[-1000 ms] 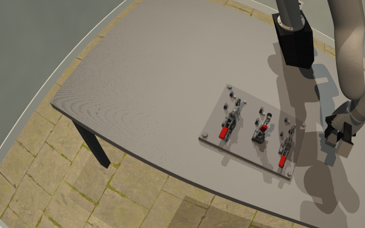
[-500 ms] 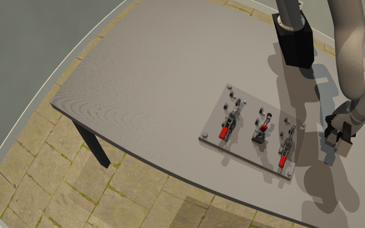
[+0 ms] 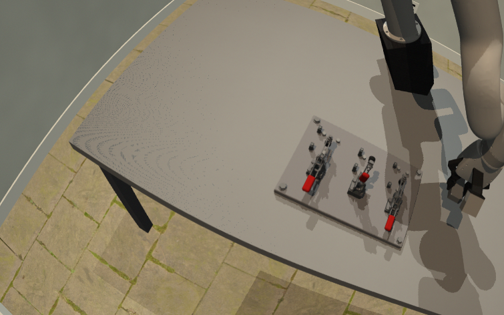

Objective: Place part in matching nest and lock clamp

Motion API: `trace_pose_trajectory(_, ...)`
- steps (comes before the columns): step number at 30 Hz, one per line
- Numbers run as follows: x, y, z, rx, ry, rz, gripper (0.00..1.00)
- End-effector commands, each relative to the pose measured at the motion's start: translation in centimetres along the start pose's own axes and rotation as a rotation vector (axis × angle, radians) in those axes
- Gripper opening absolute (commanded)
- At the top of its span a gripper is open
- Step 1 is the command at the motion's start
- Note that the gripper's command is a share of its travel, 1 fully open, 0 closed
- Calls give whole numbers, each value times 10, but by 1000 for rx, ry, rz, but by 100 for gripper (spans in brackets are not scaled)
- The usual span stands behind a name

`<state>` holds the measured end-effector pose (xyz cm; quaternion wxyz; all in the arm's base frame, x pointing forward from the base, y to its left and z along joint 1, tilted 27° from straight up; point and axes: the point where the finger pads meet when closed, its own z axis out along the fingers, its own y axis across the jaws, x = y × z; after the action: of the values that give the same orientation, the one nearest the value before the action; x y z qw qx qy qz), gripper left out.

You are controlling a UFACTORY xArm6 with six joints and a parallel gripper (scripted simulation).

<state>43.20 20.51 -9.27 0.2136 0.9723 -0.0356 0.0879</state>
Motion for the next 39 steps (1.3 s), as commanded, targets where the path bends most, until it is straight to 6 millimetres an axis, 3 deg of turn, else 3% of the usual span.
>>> trace_pose_trajectory(1, 0, -1, 1, 3, 4, 1, 0)
trace_pose_trajectory(39, -9, -1, 18, 3, 4, 1, 0)
